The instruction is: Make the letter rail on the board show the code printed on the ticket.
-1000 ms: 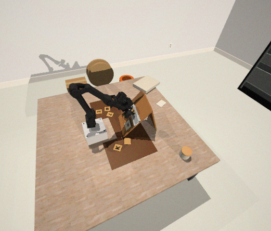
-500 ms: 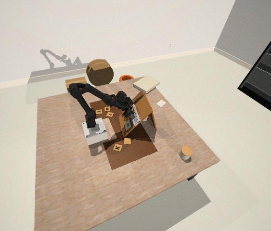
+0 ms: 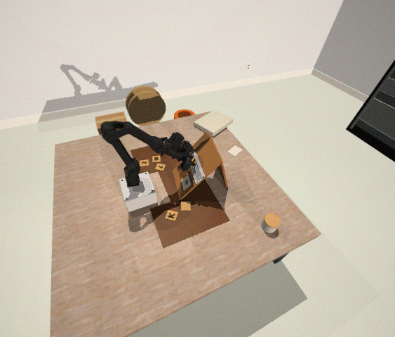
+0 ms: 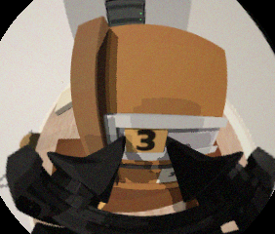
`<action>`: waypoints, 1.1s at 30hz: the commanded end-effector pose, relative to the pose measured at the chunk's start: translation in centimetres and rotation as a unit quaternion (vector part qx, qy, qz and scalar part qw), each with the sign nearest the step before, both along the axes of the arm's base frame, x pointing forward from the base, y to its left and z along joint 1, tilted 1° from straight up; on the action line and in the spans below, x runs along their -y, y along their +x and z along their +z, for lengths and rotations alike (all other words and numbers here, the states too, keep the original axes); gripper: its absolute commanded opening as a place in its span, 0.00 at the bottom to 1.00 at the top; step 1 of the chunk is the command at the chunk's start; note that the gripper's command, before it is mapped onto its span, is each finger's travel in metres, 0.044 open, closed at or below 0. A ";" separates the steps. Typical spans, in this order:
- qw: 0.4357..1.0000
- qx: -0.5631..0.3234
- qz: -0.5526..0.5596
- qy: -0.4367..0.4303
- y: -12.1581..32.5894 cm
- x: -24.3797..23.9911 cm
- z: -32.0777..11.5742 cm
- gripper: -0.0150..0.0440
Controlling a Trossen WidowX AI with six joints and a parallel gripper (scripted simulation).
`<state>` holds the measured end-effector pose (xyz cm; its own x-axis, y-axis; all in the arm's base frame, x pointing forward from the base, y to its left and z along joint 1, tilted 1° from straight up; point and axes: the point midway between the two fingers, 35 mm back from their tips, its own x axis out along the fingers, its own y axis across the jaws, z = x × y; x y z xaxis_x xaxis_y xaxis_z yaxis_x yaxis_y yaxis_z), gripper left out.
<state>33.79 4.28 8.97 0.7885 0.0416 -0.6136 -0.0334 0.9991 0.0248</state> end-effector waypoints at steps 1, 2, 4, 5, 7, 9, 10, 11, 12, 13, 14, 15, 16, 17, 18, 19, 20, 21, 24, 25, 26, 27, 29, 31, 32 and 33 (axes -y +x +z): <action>1.000 0.001 -0.002 0.001 -0.2 0.0 0.1 0.70; 1.000 0.001 -0.002 0.001 -0.3 0.0 0.2 0.74; 1.000 0.001 -0.003 0.001 -0.6 0.0 0.5 0.75; 1.000 0.001 -0.003 0.001 -0.7 0.0 0.5 0.75; 1.000 0.001 -0.003 0.001 -0.8 0.1 0.6 0.75; 1.000 0.000 -0.003 0.001 -1.0 0.1 0.8 0.75; 1.000 0.000 -0.003 0.001 -1.1 0.1 0.9 0.75; 1.000 0.000 -0.003 0.001 -1.2 0.1 1.0 0.75; 1.000 0.000 -0.003 0.001 -1.3 0.1 1.0 0.75; 1.000 0.000 -0.003 0.001 -1.3 0.1 1.0 0.75; 1.000 0.000 -0.003 0.001 -1.3 0.1 1.0 0.75; 1.000 0.000 -0.003 0.001 -1.3 0.1 1.0 0.75; 1.000 0.000 -0.003 0.001 -1.3 0.1 1.1 0.75; 1.000 0.000 -0.003 0.001 -1.3 0.0 1.2 0.75; 1.000 0.000 -0.003 0.001 -1.4 0.0 1.2 0.75; 1.000 0.000 -0.003 0.001 -1.5 0.0 1.2 0.75; 1.000 0.000 -0.003 0.001 -1.5 0.0 1.3 0.75; 1.000 0.000 -0.003 0.001 -1.6 0.0 1.3 0.75; 1.000 0.000 -0.003 0.001 -1.7 -0.1 1.4 0.75; 1.000 0.000 -0.003 0.001 -1.7 -0.1 1.5 0.75; 1.000 0.000 -0.003 0.001 -1.8 -0.1 1.5 0.75; 1.000 0.000 -0.003 0.001 -1.8 -0.1 1.5 0.75; 1.000 0.000 -0.003 0.001 -1.9 -0.1 1.6 0.75; 1.000 0.000 -0.003 0.001 -2.0 -0.1 1.7 0.75; 1.000 0.000 -0.003 0.001 -2.1 -0.1 1.7 0.75; 1.000 0.000 -0.003 0.001 -2.1 -0.1 1.8 0.75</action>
